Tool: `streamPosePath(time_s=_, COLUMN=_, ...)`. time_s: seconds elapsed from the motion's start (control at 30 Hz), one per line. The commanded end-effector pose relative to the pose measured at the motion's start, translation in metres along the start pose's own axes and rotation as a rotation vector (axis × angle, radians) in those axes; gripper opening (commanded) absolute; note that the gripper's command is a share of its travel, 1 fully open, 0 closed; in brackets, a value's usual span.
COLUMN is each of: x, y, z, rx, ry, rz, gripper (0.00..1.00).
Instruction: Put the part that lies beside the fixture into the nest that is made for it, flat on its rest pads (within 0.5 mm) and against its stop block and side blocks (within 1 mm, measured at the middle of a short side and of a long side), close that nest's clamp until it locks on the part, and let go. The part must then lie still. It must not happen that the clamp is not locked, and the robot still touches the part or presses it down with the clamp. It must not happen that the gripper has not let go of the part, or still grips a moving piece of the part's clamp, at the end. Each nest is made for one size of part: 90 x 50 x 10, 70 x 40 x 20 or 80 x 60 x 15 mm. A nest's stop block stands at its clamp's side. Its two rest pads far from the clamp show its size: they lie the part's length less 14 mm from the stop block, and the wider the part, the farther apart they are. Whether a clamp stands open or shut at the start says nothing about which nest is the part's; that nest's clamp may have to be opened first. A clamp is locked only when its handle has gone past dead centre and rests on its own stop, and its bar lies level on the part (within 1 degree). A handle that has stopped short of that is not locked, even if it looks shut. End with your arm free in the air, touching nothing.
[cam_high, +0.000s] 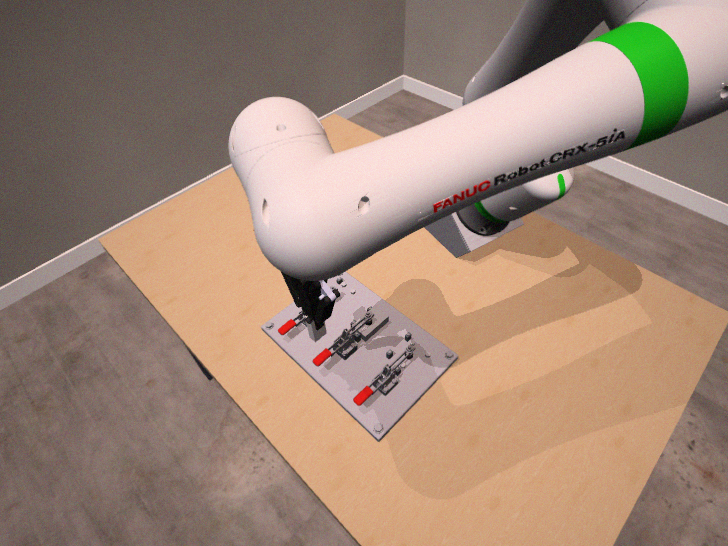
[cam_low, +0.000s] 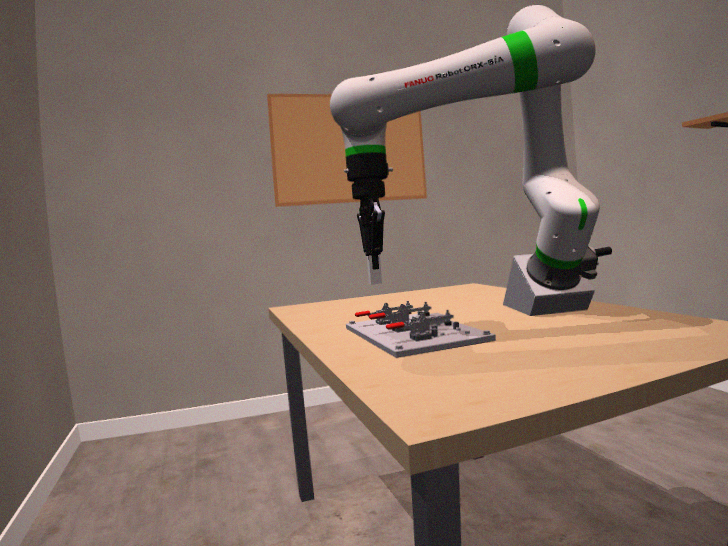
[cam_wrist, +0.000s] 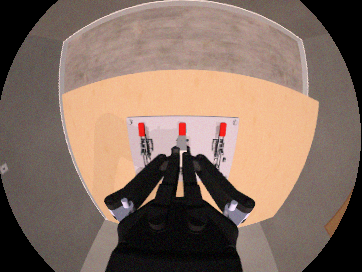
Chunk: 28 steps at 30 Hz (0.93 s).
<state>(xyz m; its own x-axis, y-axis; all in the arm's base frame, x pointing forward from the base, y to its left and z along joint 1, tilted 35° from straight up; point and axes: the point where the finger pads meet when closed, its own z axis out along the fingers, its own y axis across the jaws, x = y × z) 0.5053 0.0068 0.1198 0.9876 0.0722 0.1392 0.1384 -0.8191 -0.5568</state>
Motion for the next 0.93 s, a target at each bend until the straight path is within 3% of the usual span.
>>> streamPosePath(time_s=0.0, x=0.0001, y=0.0001, z=-0.0002, rx=0.0, ry=0.0, rz=0.0, gripper=0.0)
streamPosePath(time_s=0.13, x=0.0001, y=0.0001, z=-0.0002, rx=0.0, ry=0.0, rz=0.0, gripper=0.0)
streamPosePath(time_s=0.17, x=0.0001, y=0.0001, z=-0.0002, rx=0.0, ry=0.0, rz=0.0, gripper=1.0)
streamPosePath(time_s=0.9, x=0.0001, y=0.0001, z=-0.0002, rx=0.0, ry=0.0, rz=0.0, gripper=1.0)
